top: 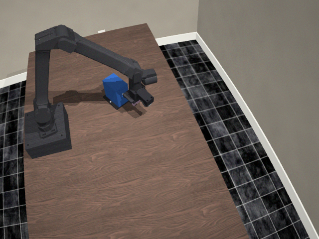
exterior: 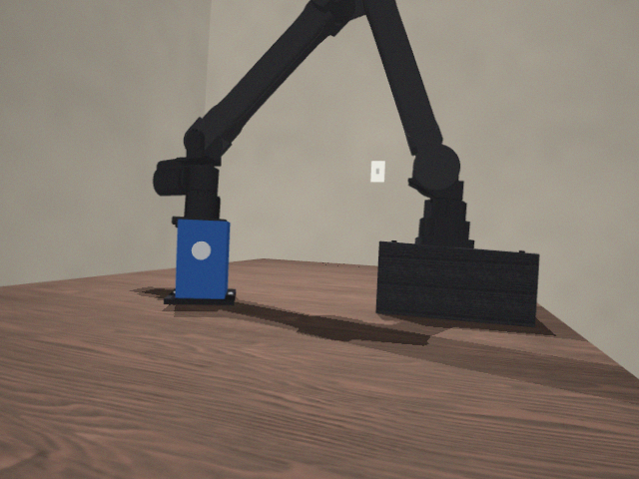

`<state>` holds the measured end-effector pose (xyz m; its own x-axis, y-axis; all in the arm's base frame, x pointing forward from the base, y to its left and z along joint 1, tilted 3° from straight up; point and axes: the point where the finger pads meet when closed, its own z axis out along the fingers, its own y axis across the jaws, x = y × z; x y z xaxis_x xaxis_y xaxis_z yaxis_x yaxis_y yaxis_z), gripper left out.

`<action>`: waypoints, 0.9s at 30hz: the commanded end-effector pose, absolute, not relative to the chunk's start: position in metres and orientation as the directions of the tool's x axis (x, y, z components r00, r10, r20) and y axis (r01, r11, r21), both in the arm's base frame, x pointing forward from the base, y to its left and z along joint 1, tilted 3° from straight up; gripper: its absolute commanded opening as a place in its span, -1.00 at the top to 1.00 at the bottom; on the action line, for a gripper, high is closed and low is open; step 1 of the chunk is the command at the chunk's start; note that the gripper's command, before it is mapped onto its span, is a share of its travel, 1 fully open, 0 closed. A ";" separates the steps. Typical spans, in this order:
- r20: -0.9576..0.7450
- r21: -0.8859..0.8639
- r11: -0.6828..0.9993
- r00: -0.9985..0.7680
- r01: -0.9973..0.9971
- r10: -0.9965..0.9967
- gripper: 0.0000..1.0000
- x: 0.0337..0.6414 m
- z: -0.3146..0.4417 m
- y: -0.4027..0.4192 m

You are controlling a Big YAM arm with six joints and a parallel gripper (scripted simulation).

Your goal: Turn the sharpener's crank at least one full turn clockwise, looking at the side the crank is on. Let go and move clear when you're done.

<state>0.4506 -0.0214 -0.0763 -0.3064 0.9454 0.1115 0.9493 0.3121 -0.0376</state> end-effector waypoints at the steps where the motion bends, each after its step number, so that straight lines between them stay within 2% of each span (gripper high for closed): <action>1: 0.106 -0.041 0.311 -0.305 0.950 0.946 0.70 0.445 -0.081 -0.031; 27: 0.099 -0.027 0.311 -0.307 0.950 0.947 0.70 0.414 -0.068 -0.042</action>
<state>0.4150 -0.0332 -0.0789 -0.3040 0.9458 0.1145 0.9492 0.3109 -0.0484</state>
